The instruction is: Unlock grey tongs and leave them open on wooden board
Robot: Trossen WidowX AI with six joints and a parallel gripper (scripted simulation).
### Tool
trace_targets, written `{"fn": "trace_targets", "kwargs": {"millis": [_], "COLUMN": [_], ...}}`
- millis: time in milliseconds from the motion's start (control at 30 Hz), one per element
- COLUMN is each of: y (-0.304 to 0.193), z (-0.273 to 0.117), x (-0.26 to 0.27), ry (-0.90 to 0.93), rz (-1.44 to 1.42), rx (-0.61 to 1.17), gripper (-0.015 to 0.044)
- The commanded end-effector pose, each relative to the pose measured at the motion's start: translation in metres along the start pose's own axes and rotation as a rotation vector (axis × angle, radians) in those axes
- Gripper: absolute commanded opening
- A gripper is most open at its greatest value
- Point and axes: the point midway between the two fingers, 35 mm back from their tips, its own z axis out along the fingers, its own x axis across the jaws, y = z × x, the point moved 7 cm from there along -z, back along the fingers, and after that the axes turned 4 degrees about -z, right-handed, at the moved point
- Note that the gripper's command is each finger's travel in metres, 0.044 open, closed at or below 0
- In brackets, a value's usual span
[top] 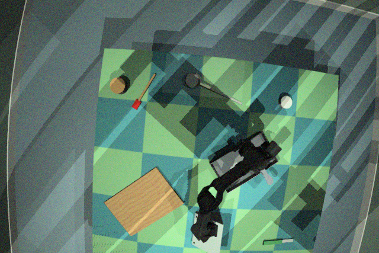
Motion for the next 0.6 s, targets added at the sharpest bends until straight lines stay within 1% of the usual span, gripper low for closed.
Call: {"fn": "trace_targets", "kwargs": {"millis": [0, 133, 567], "y": [0.001, 0.017, 0.101], "z": [0.000, -0.005, -0.027], "x": [0.000, 0.007, 0.059], "ry": [0.000, -0.003, -0.016], "rz": [-0.002, -0.035, -0.226], "rx": [0.000, 0.003, 0.014], "gripper": [-0.0150, -0.0150, -0.0150]}}
